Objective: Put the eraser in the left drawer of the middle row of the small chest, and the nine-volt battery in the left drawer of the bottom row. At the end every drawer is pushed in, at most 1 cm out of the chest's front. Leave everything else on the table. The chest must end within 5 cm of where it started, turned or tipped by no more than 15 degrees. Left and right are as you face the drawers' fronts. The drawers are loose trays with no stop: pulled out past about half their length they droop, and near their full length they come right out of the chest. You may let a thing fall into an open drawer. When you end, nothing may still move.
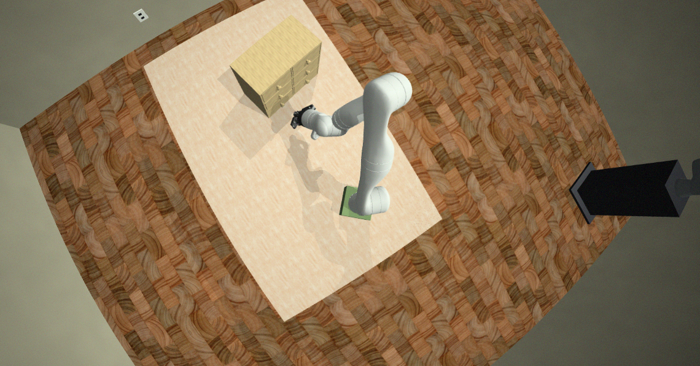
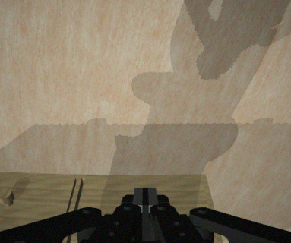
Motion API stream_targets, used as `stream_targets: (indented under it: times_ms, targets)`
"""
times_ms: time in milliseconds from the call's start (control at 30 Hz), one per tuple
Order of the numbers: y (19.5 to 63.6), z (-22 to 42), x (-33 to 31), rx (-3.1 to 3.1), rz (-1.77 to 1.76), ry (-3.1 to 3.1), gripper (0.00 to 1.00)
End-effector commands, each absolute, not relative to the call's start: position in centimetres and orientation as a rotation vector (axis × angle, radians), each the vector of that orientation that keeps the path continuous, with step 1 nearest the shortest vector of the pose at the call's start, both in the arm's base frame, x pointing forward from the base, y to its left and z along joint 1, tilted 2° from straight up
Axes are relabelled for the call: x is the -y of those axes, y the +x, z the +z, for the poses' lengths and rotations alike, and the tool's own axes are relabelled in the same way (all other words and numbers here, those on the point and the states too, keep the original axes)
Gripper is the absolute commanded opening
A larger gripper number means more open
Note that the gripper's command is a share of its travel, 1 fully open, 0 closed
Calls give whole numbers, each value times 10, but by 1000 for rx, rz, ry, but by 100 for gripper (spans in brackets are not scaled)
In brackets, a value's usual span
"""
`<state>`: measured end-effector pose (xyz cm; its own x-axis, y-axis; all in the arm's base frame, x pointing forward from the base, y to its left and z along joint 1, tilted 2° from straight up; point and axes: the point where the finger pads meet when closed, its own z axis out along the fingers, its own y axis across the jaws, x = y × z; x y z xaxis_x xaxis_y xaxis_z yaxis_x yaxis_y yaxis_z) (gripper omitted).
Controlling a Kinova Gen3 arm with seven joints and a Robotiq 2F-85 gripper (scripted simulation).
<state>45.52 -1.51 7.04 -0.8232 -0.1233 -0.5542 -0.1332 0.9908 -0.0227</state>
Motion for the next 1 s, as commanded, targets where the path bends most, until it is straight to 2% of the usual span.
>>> stream_targets:
  times_ms: [0, 967]
  targets:
    - [457, 75, 15, -2546, 16, -184, 0]
    - [444, 88, 16, -2636, 11, -188, 0]
